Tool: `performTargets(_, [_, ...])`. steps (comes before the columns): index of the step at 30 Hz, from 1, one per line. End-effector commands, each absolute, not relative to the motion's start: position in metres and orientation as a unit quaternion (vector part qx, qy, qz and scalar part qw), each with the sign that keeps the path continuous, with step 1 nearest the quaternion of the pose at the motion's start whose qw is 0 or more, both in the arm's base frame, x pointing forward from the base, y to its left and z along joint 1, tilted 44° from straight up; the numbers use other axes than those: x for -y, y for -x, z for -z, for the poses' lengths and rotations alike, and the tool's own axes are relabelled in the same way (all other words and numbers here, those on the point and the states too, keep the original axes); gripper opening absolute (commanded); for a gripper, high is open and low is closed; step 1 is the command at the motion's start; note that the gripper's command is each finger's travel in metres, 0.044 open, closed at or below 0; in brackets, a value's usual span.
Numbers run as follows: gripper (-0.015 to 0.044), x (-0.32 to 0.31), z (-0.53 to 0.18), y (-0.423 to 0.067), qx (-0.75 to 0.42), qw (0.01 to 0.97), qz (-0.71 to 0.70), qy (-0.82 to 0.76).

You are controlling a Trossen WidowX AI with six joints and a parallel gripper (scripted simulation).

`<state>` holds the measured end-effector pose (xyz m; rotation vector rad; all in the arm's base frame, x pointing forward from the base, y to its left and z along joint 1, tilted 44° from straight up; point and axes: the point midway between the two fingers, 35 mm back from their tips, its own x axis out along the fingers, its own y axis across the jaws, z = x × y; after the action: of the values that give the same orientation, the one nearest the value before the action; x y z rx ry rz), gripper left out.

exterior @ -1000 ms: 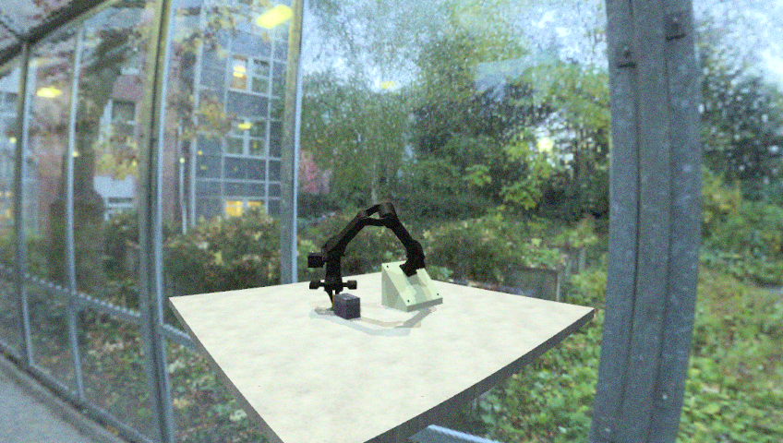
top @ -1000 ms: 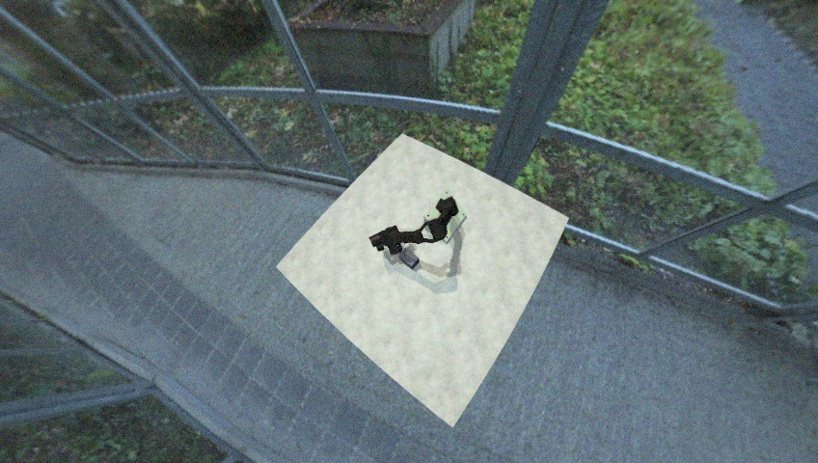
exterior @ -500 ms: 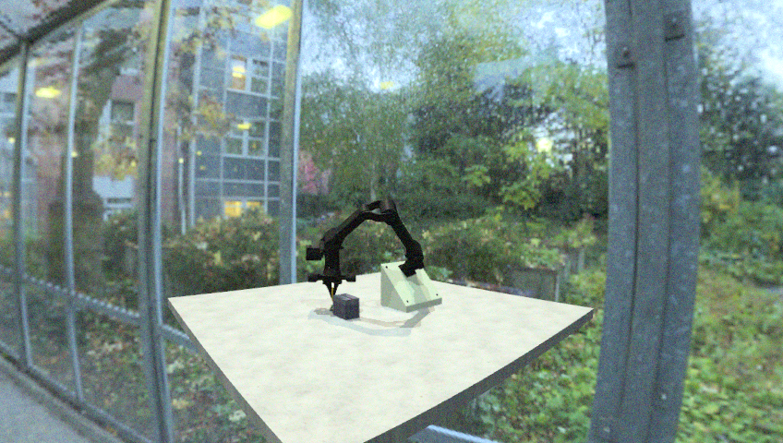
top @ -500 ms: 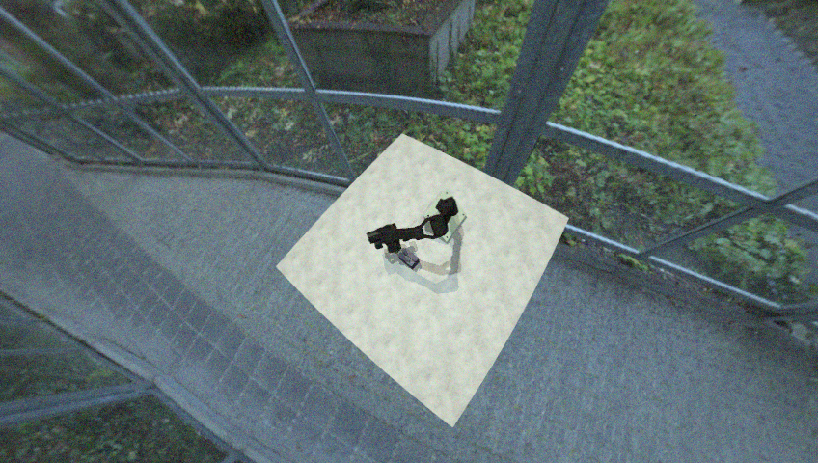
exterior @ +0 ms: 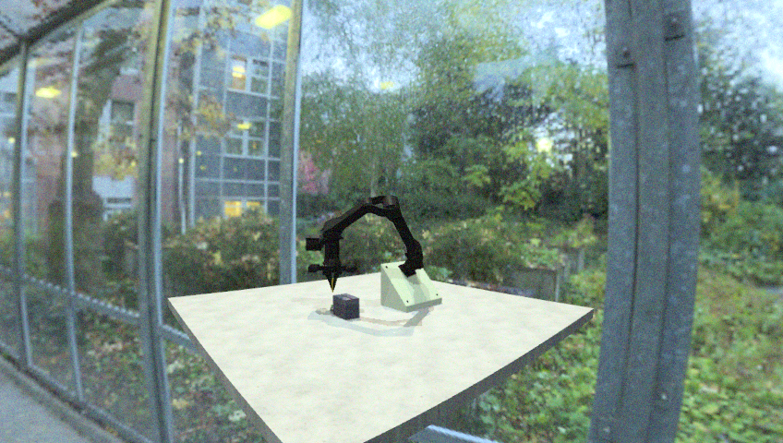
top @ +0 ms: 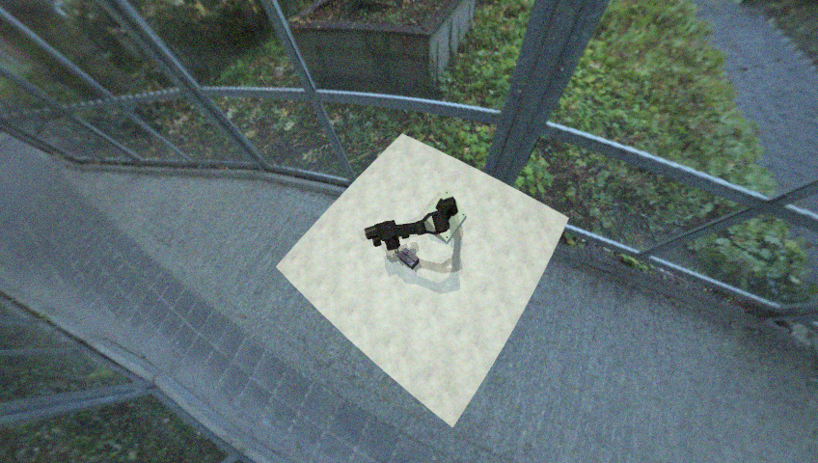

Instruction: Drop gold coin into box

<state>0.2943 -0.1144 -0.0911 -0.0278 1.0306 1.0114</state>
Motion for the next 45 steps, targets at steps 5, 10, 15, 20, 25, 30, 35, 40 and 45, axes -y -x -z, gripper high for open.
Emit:
performTargets(5, [0.0, 0.131, 0.073, -0.292, -0.469, 0.753, -0.461, 0.021])
performTargets(10, [0.0, 0.132, 0.071, -0.291, -0.464, 0.752, -0.466, 0.029])
performTargets(15, [0.0, 0.131, 0.071, -0.288, -0.426, 0.748, -0.502, 0.088])
performTargets(20, [0.0, 0.13, 0.071, -0.285, -0.384, 0.738, -0.535, 0.149])
performTargets(25, [0.0, 0.13, 0.07, -0.282, -0.339, 0.723, -0.565, 0.209])
performTargets(30, [0.0, 0.129, 0.07, -0.28, -0.315, 0.714, -0.578, 0.239])
performTargets(35, [0.0, 0.129, 0.07, -0.28, -0.315, 0.714, -0.578, 0.239])
performTargets(40, [0.0, 0.123, 0.062, -0.286, -0.316, 0.714, -0.577, 0.239])
performTargets(45, [0.0, 0.115, 0.054, -0.292, -0.317, 0.714, -0.577, 0.239])
